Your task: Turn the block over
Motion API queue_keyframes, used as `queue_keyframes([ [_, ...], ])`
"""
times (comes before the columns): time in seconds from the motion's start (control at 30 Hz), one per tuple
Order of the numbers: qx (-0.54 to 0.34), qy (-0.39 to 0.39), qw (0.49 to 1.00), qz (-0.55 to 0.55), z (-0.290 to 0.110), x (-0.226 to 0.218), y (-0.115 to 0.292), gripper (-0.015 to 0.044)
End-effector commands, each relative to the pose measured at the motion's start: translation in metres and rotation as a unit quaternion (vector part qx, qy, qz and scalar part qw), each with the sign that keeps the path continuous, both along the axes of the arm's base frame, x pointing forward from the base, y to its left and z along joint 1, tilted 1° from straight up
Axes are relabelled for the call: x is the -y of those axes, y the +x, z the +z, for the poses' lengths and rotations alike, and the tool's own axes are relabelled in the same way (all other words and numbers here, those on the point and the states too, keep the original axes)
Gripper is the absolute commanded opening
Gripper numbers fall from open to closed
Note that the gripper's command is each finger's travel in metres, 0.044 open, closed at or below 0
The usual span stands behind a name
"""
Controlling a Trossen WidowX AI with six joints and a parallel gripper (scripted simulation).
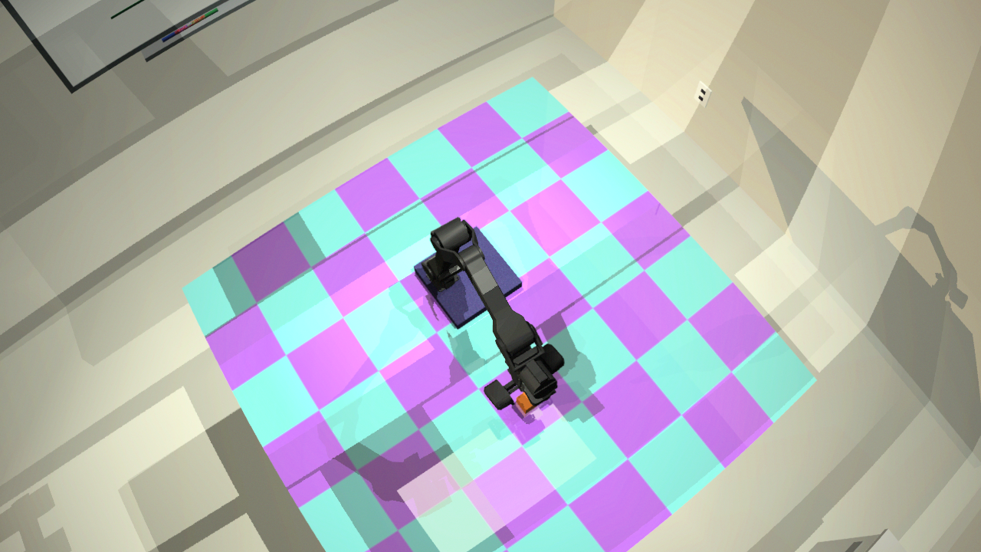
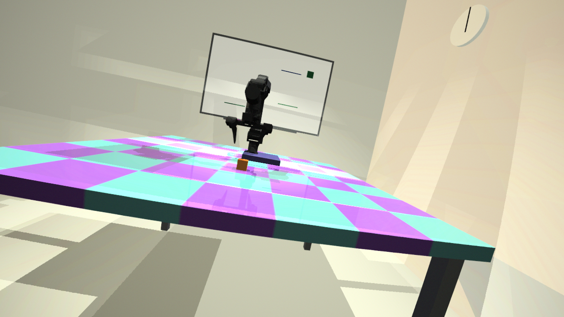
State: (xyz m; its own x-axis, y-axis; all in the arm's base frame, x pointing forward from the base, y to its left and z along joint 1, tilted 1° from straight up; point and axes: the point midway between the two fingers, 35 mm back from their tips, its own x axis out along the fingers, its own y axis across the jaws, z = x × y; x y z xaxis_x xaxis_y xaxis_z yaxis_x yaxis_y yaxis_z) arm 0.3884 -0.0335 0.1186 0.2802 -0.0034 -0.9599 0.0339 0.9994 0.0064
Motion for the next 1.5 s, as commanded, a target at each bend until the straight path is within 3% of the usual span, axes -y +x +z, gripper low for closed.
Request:
queue_keyframes([
  [0.0, -0.077, 0.000, 0.997, 0.000, 0.006, 0.000, 0.008, 0.0440],
  [0.3, -0.115, 0.001, 0.993, 0.001, 0.009, 0.001, 0.008, 0.0440],
  [0.47, -0.115, 0.001, 0.993, 0.001, -0.026, 0.002, 0.013, 0.0440],
  [1.47, -0.115, 0.001, 0.993, 0.001, -0.068, 0.001, 0.014, 0.0440],
])
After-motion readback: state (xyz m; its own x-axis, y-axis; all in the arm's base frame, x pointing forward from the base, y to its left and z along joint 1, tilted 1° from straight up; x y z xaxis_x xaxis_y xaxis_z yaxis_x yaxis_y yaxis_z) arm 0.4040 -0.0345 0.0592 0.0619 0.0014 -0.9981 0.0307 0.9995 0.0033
